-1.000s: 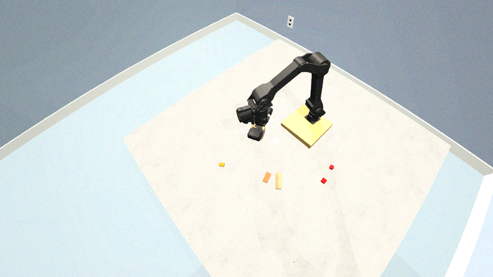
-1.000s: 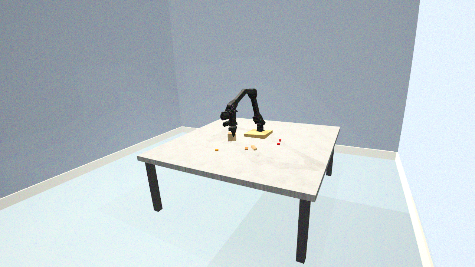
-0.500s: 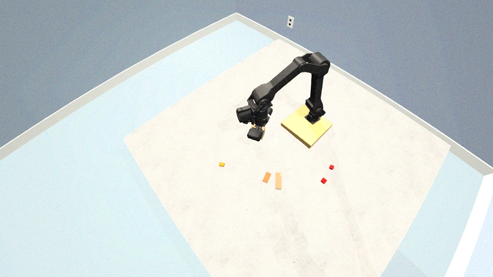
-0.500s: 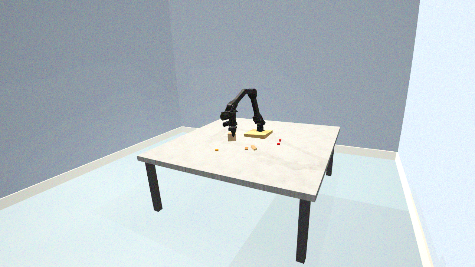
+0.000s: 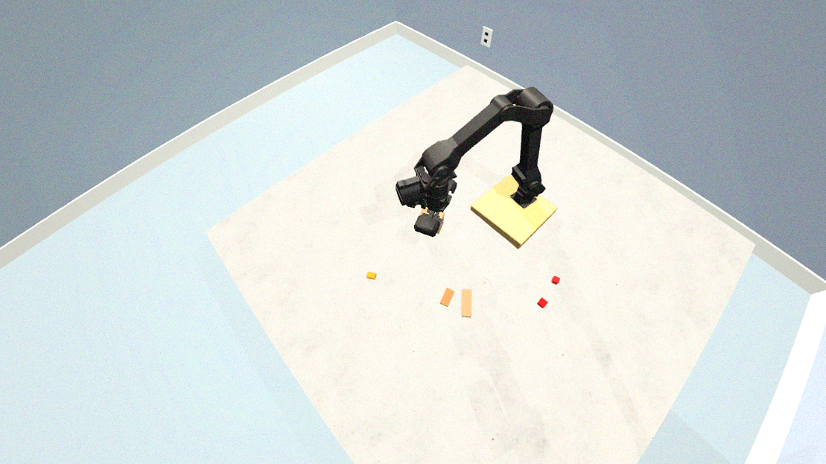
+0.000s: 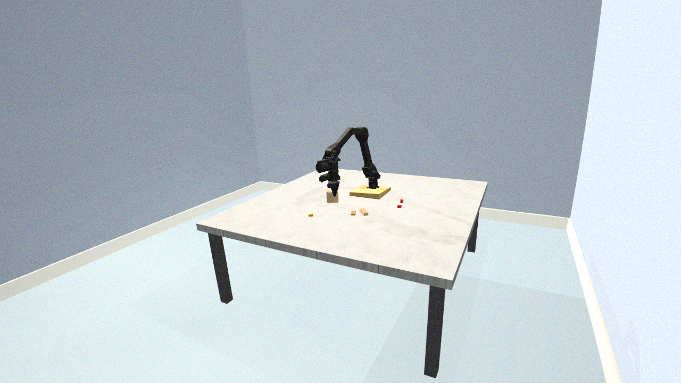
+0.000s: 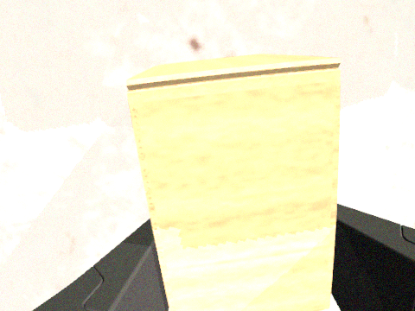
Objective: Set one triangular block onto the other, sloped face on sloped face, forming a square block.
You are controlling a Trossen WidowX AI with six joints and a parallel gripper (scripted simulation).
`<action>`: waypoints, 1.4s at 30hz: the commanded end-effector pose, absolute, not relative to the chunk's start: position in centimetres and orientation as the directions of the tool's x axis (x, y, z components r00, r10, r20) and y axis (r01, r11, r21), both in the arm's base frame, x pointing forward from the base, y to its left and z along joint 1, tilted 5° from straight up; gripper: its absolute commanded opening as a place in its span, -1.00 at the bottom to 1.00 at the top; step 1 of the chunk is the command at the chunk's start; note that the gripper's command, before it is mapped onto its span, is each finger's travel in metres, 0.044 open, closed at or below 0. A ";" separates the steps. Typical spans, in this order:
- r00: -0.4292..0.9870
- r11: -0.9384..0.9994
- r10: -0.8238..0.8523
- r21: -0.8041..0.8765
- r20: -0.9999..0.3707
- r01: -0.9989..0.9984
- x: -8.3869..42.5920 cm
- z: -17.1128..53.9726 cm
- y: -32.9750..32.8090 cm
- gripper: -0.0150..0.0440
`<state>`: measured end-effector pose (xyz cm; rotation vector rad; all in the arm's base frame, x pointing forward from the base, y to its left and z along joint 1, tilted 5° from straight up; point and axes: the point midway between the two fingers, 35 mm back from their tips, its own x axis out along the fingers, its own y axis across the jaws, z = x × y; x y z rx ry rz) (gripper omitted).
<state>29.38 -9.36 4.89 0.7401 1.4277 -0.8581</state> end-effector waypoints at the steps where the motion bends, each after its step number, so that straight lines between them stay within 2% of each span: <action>1: -0.043 0.517 -0.059 -0.067 -0.997 0.853 29.4 4.9 -9.4 0.04; 12: -0.043 0.517 -0.059 -0.067 -0.997 0.853 29.4 4.9 -9.4 1.00; 20: -0.043 0.517 -0.059 -0.067 -0.997 0.853 29.4 5.1 -9.4 1.00; 29: -0.043 0.517 -0.058 -0.067 -0.997 0.853 29.9 15.6 -8.7 1.00; 42: -0.030 0.522 -0.063 -0.059 -0.998 0.851 30.1 15.4 -8.8 1.00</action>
